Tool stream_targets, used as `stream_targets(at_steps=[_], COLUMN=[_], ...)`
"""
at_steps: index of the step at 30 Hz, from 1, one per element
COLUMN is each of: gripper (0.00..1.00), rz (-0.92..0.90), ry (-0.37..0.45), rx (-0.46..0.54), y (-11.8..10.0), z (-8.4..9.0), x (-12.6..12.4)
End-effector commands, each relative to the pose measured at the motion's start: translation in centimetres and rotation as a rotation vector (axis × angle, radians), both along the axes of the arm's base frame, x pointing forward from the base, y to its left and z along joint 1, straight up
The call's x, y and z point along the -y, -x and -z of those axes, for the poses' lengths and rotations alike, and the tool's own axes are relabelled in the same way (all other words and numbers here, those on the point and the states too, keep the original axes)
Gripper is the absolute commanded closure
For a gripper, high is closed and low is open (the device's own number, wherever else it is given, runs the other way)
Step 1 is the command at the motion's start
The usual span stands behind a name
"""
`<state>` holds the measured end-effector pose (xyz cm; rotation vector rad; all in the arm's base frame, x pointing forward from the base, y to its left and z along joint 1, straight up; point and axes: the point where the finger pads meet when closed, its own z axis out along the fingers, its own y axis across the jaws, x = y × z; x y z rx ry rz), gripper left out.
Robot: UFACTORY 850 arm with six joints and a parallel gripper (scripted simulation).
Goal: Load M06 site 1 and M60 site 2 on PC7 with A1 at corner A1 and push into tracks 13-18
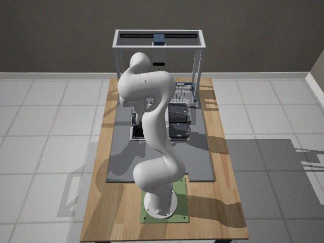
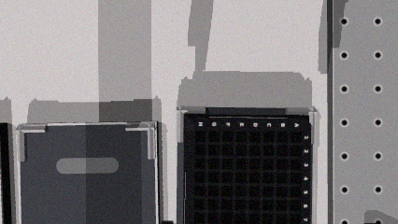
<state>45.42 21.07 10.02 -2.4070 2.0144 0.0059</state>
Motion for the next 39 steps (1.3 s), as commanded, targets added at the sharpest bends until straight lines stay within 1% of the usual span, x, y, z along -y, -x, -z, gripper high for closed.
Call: stream_targets(at_steps=[1,5,20,22,27,39], gripper=[0.0,0.0,0.0,0.0,0.0,0.0], rz=[0.0,0.0,0.0,0.0,0.0,0.0], ry=[-0.001,-0.001,-0.001,-0.001,-0.001,-0.001], rx=[0.002,0.002,0.002,0.002,0.002,0.002], y=[-0.1,-0.1,-0.1,-0.1,-0.1,-0.1], z=[0.5,0.8,3.3,3.3,4.2,4.2], x=[-0.1,-0.1,-0.1,-0.1,-0.1,-0.1])
